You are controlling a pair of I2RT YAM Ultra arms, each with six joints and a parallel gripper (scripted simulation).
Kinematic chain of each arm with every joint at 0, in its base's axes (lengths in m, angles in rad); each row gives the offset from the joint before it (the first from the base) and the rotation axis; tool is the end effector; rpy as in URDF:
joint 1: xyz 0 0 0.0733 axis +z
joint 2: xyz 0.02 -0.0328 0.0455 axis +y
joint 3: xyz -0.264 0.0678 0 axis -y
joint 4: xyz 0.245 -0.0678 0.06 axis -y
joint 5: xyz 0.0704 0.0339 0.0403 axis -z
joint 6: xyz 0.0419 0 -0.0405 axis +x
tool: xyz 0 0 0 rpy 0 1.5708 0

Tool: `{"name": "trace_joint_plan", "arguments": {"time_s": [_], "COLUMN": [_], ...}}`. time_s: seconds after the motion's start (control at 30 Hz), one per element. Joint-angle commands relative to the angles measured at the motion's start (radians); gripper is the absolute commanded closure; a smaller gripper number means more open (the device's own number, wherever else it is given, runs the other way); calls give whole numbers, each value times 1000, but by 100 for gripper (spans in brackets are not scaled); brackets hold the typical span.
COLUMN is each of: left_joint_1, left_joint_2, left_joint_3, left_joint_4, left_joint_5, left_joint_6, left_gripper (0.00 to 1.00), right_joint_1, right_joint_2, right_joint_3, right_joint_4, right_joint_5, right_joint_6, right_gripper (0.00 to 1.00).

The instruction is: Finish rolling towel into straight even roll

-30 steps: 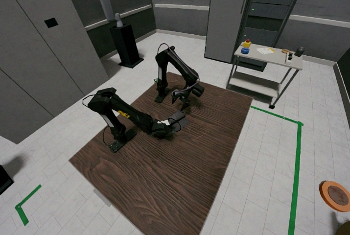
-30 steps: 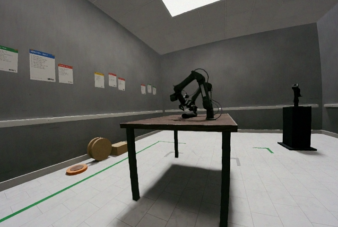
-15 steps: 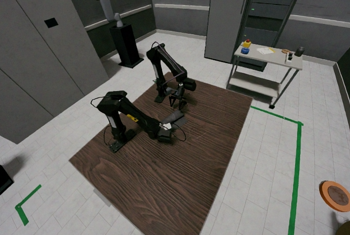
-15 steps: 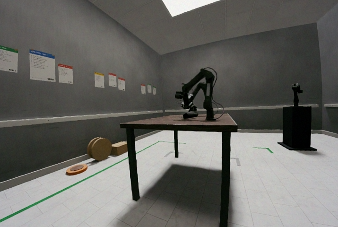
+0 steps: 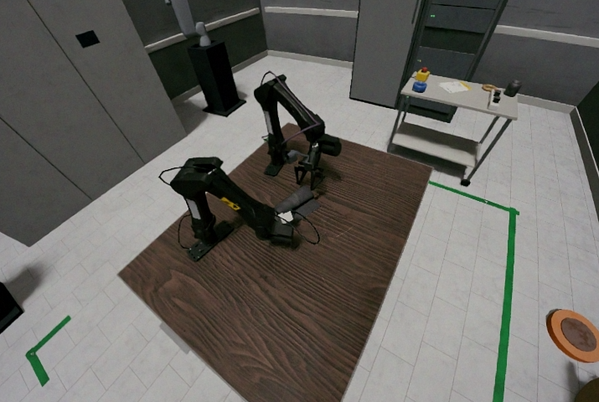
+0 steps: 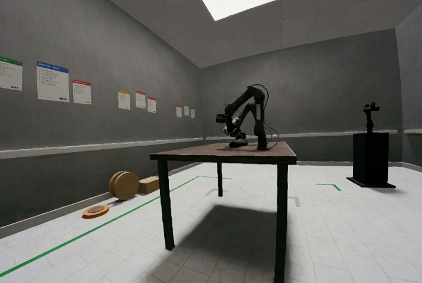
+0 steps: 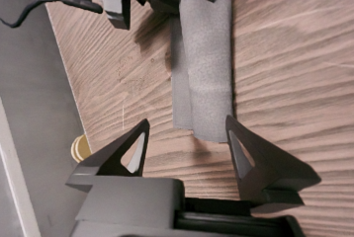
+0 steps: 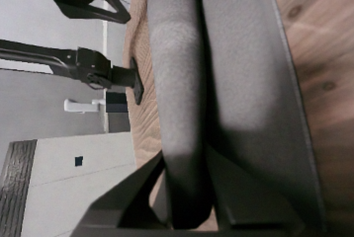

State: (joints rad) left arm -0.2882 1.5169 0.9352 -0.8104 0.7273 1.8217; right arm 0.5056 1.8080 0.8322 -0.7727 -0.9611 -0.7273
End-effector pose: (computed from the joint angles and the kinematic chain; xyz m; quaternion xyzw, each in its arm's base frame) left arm 0.2429 -0.0999 0.1978 0.8254 0.4316 -0.1973 0.3058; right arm 0.2034 0.1531 0.1133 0.4772 -0.7444 -0.4663 0.0273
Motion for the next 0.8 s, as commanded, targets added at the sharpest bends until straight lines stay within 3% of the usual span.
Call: {"name": "trace_joint_plan", "arguments": {"time_s": [0.0, 0.2, 0.6, 0.77], "left_joint_1": [7, 8, 7, 6], "left_joint_2": [18, 51, 133, 136], "left_joint_3": [10, -99, -182, -183], "left_joint_4": [-7, 133, 311, 317], "left_joint_5": [26, 23, 23, 23], "left_joint_6": [28, 25, 10, 8], "left_gripper": [2, 2, 2, 23], "right_joint_1": [-12, -12, -12, -12], "right_joint_2": [3, 4, 4, 4], "right_joint_3": [29, 29, 29, 29], "right_joint_4": [7, 7, 7, 7], "right_joint_5": [-31, -31, -31, -31], "right_joint_6": [-19, -19, -19, -19], "right_gripper": [70, 70, 70, 70]}}
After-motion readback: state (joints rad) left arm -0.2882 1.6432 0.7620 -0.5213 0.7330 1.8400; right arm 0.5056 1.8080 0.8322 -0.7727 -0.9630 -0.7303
